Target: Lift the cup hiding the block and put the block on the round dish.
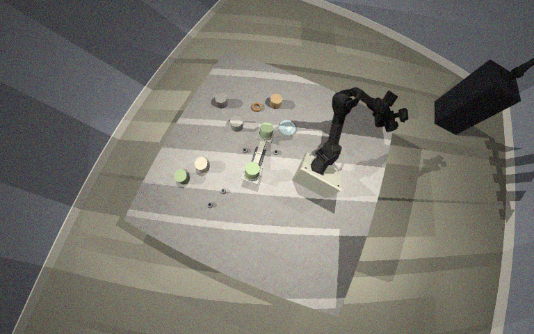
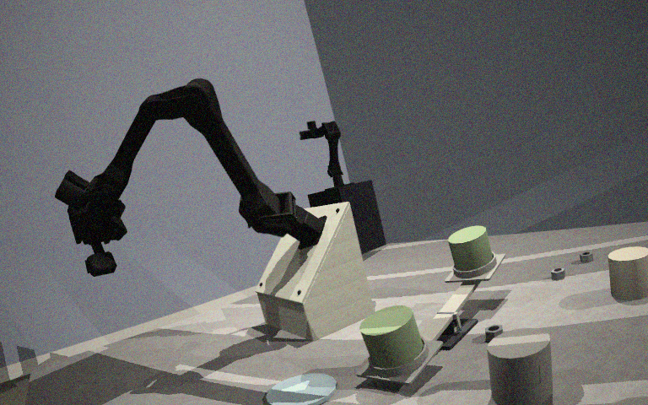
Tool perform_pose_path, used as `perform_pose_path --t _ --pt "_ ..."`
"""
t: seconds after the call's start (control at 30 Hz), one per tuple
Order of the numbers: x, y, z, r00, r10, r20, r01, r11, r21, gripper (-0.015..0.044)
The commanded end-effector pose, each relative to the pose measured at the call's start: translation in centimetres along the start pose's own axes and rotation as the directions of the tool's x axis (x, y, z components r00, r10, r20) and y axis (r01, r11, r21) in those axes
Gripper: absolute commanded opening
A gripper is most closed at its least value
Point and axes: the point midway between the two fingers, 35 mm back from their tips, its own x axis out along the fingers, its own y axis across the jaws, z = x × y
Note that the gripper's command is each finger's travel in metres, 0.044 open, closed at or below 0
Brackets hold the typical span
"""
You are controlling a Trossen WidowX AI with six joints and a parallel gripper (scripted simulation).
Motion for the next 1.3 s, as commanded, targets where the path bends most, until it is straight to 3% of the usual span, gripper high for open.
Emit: perform_pose_path --t 0.0,0.3,0.63,1.27 --pt "0.0 -0.1 -0.1 1.000 -0.004 -0.002 0.004 1.000 -0.002 0.0426" --pt "-1.6 -6.2 -2.8 0.980 -0.180 -0.080 0.169 0.977 -0.128 0.0440" --pt "-3.6 -10.7 -4.4 0.949 -0.293 -0.120 0.247 0.922 -0.300 0.0440" --pt "-10.5 -21.4 -6.7 0.814 -0.558 -0.159 0.334 0.675 -0.658 0.0440"
